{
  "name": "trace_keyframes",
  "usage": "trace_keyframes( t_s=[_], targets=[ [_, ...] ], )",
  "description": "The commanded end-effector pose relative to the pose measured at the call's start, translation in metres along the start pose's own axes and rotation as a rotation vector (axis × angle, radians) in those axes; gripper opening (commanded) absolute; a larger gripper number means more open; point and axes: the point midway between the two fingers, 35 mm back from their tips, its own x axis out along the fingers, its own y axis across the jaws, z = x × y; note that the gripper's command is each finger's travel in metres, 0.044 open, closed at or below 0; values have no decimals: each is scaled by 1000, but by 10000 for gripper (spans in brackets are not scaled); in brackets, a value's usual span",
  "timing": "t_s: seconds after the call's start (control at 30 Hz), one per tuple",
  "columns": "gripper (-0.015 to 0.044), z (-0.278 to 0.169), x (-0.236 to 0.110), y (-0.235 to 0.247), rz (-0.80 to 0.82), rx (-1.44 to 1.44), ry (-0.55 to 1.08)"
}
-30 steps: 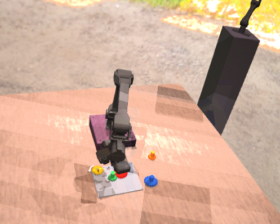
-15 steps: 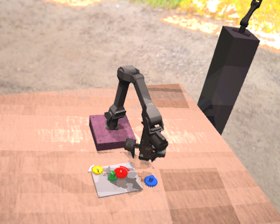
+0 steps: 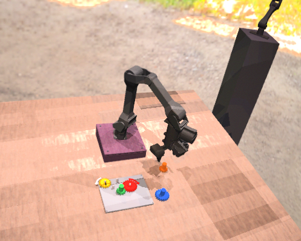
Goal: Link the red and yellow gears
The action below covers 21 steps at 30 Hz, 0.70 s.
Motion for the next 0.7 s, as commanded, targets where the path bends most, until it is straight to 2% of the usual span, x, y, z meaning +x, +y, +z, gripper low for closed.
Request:
trace_keyframes(
  t_s=[0.0,0.67],
  targets=[
    [440,-1,7,0,-4,-17,-2],
    [440,-1,43,0,-5,-17,-1]
  ],
)
